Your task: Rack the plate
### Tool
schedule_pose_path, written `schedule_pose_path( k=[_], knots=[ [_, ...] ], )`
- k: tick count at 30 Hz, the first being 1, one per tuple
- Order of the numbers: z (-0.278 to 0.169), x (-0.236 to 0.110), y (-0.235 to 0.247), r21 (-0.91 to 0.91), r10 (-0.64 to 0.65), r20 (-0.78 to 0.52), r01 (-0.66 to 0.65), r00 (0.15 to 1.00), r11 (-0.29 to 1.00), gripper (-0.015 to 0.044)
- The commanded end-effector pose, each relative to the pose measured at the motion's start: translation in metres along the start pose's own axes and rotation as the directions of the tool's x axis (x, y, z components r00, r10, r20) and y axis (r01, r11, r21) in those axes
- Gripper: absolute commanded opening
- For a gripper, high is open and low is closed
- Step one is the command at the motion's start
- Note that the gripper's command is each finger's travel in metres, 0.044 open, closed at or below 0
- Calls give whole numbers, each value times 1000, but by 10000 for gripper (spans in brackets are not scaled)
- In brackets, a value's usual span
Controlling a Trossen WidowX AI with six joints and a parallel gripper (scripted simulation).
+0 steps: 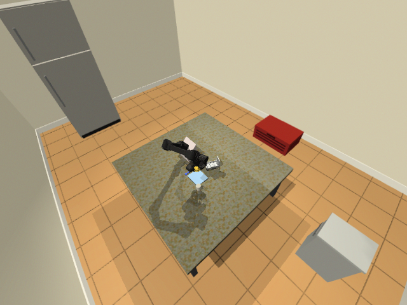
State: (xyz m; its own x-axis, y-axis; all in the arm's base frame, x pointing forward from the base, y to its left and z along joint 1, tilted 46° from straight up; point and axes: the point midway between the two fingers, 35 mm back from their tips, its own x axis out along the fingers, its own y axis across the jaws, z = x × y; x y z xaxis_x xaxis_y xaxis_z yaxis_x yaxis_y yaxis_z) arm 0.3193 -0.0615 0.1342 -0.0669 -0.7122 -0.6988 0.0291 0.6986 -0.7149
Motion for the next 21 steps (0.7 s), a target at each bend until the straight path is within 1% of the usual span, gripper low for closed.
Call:
schedule_pose_path(
  k=[1,4,9,15,21],
  knots=[
    [0,-18,1,3,-1,2,1,1000,1000,0],
    [0,-27,1,4,-4,2,4,1000,1000,0],
    [-2,-28,8,24,-2,3,2,1000,1000,0],
    [-25,-31,68,204,14,5,-15,1000,979,0],
    [-60,-29,120,389,9,1,-9,1000,921,0]
  ],
)
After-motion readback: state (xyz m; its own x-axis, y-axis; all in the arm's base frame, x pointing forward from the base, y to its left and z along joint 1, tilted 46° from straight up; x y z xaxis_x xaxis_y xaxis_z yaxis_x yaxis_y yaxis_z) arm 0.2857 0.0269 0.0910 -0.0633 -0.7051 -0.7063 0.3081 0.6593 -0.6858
